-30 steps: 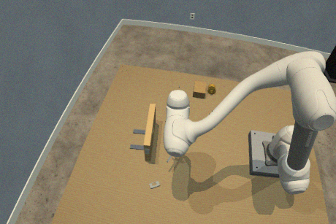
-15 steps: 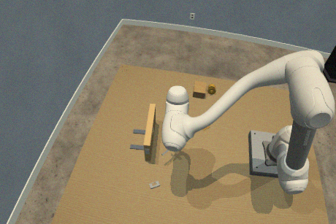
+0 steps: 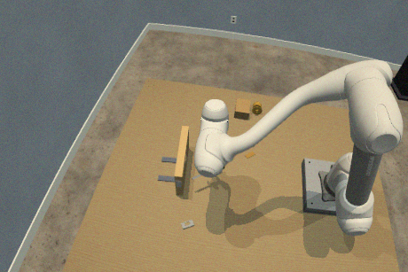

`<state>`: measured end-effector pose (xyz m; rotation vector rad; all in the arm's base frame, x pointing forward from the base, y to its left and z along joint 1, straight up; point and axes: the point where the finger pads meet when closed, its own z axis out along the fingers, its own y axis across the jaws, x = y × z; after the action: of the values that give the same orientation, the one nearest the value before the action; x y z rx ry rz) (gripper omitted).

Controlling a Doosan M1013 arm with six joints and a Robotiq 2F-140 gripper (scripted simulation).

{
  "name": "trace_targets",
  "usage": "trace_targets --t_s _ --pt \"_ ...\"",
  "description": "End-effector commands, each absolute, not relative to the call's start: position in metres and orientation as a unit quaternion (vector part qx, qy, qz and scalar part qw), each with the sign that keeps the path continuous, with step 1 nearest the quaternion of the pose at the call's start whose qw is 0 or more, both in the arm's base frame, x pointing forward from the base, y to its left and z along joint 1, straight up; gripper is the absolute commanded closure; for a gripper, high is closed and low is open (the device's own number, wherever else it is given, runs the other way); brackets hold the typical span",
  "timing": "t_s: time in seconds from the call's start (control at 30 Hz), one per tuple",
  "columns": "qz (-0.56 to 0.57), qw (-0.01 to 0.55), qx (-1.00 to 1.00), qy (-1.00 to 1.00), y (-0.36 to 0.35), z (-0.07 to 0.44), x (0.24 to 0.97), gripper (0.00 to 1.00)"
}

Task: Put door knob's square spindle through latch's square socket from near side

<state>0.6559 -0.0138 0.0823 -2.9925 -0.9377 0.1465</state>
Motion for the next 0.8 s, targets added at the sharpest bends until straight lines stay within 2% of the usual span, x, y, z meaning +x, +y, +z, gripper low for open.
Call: trace_targets --t_s 0.0,0.13,0.47,0.77 --pt "0.046 0.000 -0.963 -0.267 -0.015 0.083 0.656 0.58" --pt "0.045 -0.002 -0.982 -0.184 -0.017 0.083 0.657 0.58" --pt "0.044 -0.003 -0.987 -0.154 -0.034 0.086 0.660 0.58" --pt "0.041 -0.006 -0.999 -0.023 -0.038 0.086 0.661 0.58"
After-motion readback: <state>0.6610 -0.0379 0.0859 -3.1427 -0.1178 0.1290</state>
